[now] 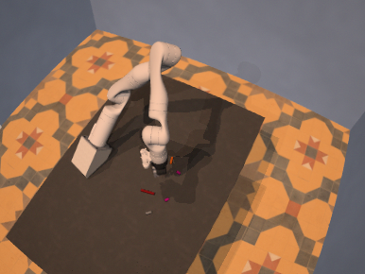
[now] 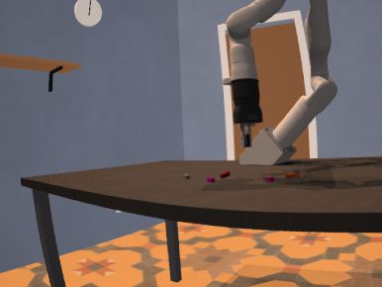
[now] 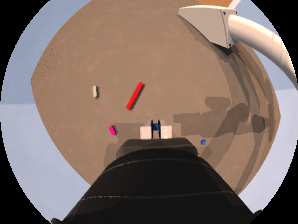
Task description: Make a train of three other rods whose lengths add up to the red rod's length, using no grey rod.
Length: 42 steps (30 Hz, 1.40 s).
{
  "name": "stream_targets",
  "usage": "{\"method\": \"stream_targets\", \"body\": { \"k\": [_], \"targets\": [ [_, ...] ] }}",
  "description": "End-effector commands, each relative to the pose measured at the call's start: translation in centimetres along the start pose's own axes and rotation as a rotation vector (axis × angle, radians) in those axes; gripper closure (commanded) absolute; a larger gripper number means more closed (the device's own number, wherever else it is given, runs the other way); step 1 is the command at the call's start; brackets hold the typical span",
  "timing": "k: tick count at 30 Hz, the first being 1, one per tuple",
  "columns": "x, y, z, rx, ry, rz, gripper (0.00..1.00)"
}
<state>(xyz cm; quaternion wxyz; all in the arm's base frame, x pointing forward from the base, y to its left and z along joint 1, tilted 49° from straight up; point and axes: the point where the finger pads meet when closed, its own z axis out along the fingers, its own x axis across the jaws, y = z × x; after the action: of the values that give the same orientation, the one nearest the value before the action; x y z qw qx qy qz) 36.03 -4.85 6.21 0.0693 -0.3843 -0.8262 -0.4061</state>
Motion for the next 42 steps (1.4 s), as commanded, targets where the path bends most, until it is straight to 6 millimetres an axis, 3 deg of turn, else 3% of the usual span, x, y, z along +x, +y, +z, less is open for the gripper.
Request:
{"method": "stream_targets", "body": {
  "k": [1,19,42],
  "targets": [
    [-0.1,-0.1,0.8,0.001,0.0,0.002,0.76],
    [-0.1,-0.1,6.7,0.001,0.0,0.002,0.76],
    [-0.1,-0.1,7.0,0.001,0.0,0.002,0.76]
  ]
}}
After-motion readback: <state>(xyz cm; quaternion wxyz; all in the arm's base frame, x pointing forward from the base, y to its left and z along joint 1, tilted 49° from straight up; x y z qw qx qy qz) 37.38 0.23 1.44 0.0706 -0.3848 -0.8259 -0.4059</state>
